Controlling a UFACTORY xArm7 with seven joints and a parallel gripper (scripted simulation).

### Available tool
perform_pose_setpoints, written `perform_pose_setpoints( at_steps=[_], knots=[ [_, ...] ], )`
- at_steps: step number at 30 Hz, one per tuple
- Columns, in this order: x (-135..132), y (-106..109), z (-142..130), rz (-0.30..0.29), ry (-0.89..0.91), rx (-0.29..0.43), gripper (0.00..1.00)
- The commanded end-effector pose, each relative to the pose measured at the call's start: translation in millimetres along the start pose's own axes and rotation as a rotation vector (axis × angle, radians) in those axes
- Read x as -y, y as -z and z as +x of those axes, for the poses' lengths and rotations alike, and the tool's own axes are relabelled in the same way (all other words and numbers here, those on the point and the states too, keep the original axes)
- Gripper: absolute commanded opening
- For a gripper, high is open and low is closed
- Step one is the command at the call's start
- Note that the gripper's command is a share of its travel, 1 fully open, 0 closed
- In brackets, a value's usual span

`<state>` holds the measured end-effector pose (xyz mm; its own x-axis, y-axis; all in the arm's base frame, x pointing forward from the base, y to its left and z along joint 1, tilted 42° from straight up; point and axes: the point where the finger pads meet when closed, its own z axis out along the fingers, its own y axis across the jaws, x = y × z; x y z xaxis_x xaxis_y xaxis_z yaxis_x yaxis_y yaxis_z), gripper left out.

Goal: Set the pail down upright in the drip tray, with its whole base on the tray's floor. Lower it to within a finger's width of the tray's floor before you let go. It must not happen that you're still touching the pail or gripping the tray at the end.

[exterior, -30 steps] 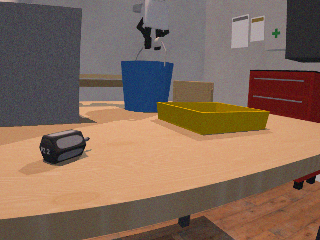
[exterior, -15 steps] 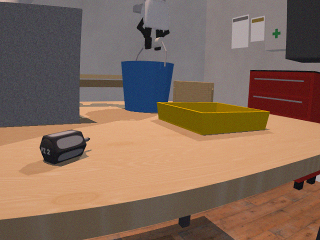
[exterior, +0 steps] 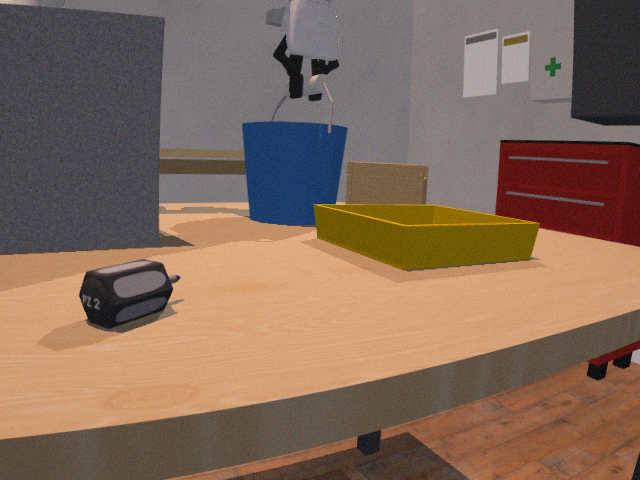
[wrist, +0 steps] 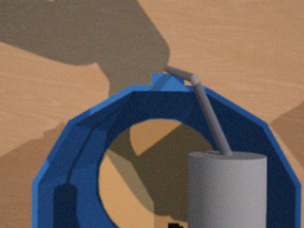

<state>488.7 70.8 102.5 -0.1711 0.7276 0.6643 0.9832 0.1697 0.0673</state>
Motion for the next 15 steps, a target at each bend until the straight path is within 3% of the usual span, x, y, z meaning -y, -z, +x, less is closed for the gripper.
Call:
perform_pose_setpoints(
  at_steps=[1, 15],
  knots=[
    [-1, 5, -1, -0.006, 0.000, 0.003, 0.00],
    [-1, 16, -1, -0.006, 0.000, 0.003, 0.00]
  ],
)
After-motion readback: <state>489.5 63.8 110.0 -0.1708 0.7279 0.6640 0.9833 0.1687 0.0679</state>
